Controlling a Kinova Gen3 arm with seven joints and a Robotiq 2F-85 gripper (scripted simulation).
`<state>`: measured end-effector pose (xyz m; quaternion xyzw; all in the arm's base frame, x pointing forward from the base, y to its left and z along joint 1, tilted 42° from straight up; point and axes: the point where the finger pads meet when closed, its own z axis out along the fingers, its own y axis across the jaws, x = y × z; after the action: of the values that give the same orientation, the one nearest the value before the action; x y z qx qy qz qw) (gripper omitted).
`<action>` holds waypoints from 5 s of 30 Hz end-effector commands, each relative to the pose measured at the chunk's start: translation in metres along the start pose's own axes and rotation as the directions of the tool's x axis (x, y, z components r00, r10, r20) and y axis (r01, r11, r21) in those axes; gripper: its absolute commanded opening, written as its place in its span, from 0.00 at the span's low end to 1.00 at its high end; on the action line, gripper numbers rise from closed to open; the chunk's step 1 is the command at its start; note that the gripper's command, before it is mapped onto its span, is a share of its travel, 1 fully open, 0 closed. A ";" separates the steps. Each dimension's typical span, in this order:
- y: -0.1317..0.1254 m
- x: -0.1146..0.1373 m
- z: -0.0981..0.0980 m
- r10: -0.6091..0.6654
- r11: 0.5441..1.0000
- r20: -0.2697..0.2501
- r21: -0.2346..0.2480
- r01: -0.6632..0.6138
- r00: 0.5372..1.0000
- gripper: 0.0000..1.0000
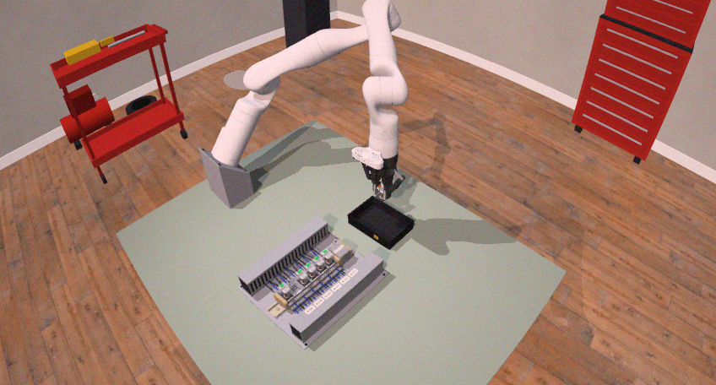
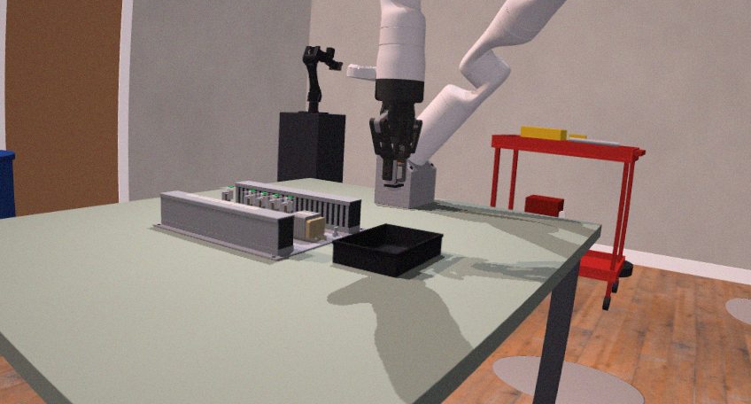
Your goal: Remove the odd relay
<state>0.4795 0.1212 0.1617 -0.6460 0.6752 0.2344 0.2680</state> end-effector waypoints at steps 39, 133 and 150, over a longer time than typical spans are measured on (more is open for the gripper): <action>-0.001 0.000 0.035 0.000 1.000 0.000 0.002 0.000 1.000 0.00; -0.001 0.000 0.104 0.000 1.000 0.000 0.002 0.000 1.000 0.61; -0.001 0.000 0.104 0.000 1.000 0.000 0.002 0.000 1.000 0.61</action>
<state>0.4859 0.1908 0.0836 -0.6460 0.6753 0.2343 0.2679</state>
